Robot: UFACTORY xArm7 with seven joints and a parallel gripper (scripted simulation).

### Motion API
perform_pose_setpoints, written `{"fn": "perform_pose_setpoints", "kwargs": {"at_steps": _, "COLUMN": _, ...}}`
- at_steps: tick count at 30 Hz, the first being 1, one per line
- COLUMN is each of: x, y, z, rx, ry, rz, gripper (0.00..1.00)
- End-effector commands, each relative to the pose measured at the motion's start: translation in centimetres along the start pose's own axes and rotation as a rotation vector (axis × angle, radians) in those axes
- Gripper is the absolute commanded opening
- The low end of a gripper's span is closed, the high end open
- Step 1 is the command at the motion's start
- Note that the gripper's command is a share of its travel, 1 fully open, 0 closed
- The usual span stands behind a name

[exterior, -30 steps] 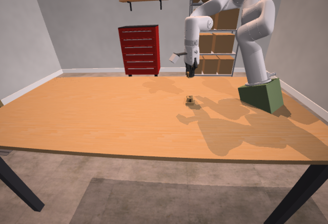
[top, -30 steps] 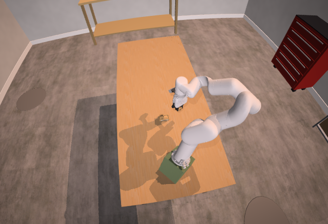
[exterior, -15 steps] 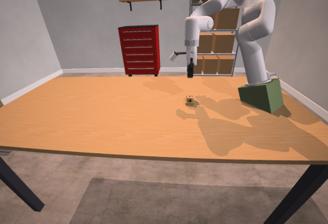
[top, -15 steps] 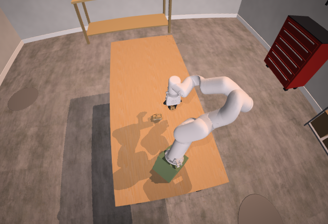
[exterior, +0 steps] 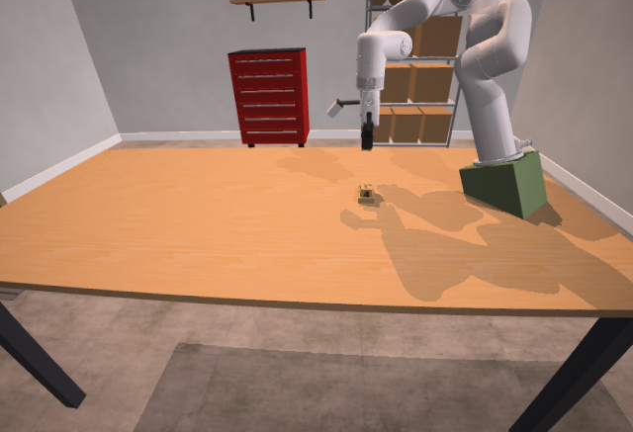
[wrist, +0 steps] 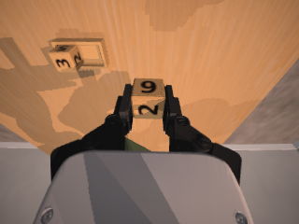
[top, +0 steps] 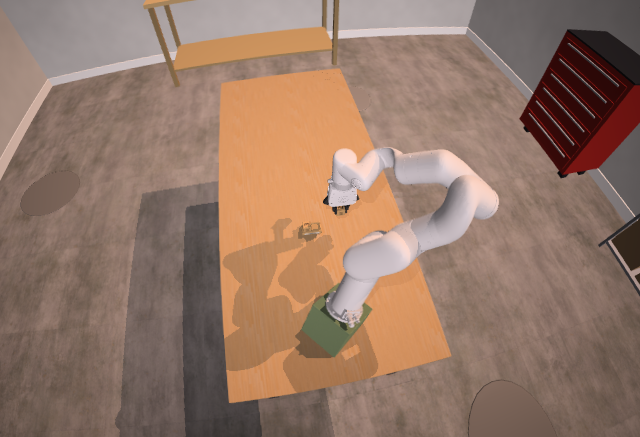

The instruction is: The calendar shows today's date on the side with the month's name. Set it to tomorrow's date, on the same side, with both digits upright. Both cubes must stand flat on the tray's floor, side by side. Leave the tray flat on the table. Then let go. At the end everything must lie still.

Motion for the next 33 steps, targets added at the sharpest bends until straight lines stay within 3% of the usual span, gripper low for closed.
{"fn": "perform_pose_setpoints", "kwargs": {"at_steps": 1, "x": 0.1, "y": -0.1, "z": 0.0, "rx": 0.0, "ry": 0.0, "rz": 0.003, "gripper": 0.29}}
{"fn": "perform_pose_setpoints", "kwargs": {"at_steps": 9, "x": 0.1, "y": -1.7, "z": 0.0, "rx": 0.0, "ry": 0.0, "rz": 0.003, "gripper": 0.29}}
{"fn": "perform_pose_setpoints", "kwargs": {"at_steps": 24, "x": 0.1, "y": -8.4, "z": -0.1, "rx": 0.0, "ry": -0.001, "rz": 0.003, "gripper": 0.29}}
{"fn": "perform_pose_setpoints", "kwargs": {"at_steps": 33, "x": 0.1, "y": -9.5, "z": -0.1, "rx": 0.0, "ry": 0.0, "rz": 0.003, "gripper": 0.29}}
Point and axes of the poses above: the point where the finger pads meet when closed, its own y axis back along the fingers, its own z axis across the jaws, x = y × z, the point moved 6 cm from there along y, back along the fingers, and after that the axes turned 5 degrees about -y, right-handed, at the moved point
